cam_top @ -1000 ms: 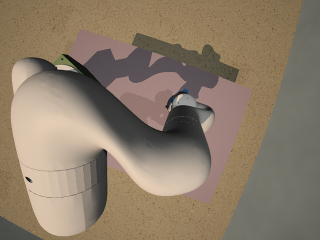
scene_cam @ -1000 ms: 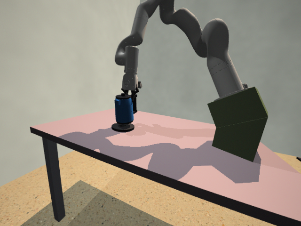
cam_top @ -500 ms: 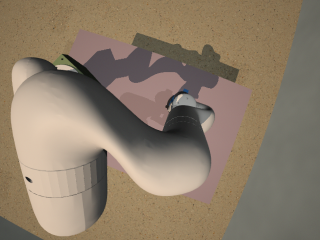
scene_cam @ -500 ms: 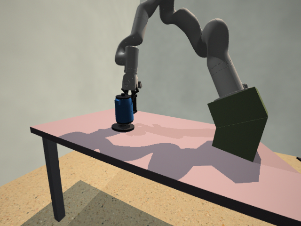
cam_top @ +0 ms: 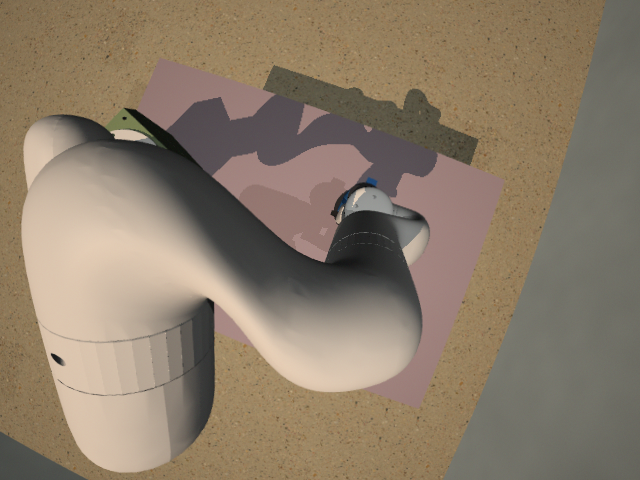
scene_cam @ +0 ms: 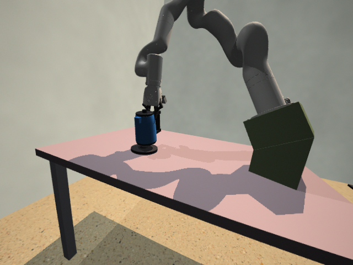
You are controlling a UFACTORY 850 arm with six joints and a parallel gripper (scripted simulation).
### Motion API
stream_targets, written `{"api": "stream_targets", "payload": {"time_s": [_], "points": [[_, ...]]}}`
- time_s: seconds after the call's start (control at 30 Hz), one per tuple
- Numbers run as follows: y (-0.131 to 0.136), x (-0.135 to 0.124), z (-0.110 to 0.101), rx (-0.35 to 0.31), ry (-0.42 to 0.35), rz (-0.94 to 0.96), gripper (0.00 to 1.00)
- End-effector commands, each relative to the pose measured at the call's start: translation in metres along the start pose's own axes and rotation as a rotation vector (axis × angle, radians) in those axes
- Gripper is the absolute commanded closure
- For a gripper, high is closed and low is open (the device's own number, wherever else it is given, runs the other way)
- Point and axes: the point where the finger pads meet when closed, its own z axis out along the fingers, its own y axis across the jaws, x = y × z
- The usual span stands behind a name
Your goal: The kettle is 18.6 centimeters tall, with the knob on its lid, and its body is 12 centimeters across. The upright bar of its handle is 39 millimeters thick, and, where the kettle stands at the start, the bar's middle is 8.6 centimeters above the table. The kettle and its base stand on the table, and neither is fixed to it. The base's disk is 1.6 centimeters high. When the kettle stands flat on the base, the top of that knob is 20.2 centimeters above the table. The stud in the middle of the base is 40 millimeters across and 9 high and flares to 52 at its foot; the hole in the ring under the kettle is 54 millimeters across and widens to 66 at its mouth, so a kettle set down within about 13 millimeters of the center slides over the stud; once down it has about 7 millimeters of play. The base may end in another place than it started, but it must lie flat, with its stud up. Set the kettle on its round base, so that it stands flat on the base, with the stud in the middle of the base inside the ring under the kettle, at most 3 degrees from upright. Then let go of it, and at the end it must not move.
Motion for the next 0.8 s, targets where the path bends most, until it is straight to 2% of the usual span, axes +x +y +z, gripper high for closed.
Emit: {"api": "stream_targets", "payload": {"time_s": [0.0, 0.77], "points": [[-0.0009, -0.0002, -0.0006, 0.002, -0.001, 0.0, 1.0], [-0.0009, -0.004, -0.0006, 0.002, -0.001, 0.0, 1.0]]}}
